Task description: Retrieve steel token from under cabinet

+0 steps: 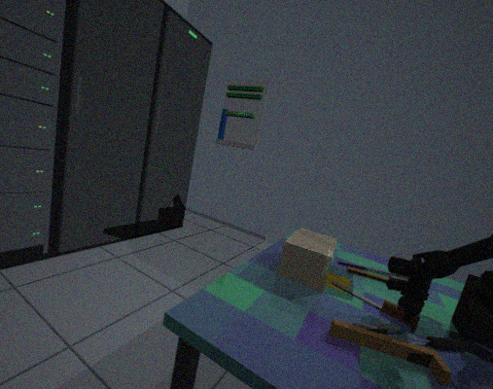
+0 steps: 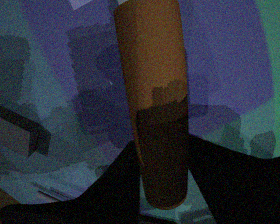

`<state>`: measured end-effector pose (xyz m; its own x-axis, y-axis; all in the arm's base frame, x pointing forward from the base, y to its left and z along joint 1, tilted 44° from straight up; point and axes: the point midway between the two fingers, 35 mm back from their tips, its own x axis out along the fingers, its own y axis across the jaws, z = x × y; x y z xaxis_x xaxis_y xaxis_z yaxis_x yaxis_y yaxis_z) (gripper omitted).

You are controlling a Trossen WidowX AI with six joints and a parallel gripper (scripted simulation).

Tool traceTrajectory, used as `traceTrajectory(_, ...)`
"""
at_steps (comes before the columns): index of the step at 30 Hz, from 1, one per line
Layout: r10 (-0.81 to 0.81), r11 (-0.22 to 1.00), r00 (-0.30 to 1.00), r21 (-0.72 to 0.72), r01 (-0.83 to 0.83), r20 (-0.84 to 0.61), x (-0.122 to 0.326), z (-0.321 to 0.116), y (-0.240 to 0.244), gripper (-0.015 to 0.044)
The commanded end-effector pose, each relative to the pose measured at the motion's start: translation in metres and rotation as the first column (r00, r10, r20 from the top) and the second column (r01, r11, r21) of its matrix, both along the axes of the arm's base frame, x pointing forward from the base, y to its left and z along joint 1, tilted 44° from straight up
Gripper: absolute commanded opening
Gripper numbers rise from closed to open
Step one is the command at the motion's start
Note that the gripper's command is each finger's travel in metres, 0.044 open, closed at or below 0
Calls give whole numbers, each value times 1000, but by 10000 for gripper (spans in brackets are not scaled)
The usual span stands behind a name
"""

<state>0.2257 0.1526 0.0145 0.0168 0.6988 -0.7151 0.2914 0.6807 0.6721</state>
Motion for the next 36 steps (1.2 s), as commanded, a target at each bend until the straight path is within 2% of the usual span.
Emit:
traceTrajectory(1,1,1000,1000,5,-1,8,1,6,4,0)
traceTrajectory(36,-1,1000,1000,8,1,6,2,32,30,0)
